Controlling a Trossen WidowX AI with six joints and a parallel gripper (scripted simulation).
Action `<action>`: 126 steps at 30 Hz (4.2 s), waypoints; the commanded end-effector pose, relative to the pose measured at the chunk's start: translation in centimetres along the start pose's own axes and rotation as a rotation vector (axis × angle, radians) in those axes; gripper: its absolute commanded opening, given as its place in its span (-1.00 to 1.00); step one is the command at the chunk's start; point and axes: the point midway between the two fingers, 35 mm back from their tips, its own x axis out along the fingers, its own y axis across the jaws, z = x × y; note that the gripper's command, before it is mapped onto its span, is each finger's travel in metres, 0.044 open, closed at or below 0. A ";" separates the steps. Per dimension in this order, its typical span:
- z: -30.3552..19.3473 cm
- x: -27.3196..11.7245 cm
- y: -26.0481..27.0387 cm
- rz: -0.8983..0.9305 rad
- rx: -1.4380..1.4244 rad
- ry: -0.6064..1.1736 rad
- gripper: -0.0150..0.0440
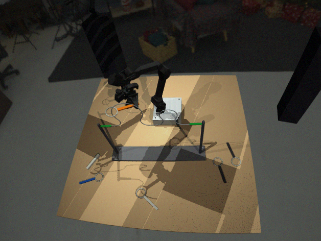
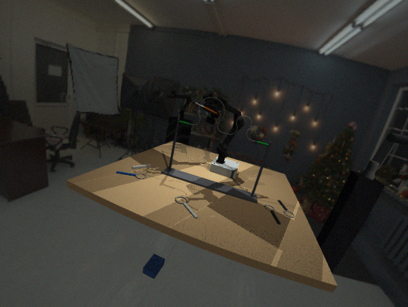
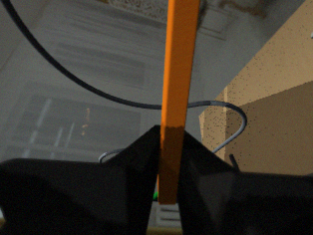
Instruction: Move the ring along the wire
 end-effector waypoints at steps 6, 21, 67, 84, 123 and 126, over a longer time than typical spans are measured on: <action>0.1 0.0 -0.3 -0.065 -0.102 -0.008 -1.00; 0.2 0.0 -0.9 -0.173 -0.271 -0.021 -1.00; 1.0 -0.4 -2.4 -0.485 -0.760 -0.076 -1.00; 1.5 -0.7 -2.8 -0.596 -0.944 -0.099 -1.00; 2.8 -1.4 -3.3 -0.833 -1.367 -0.148 -1.00; 2.9 -1.4 -3.3 -0.851 -1.399 -0.151 -1.00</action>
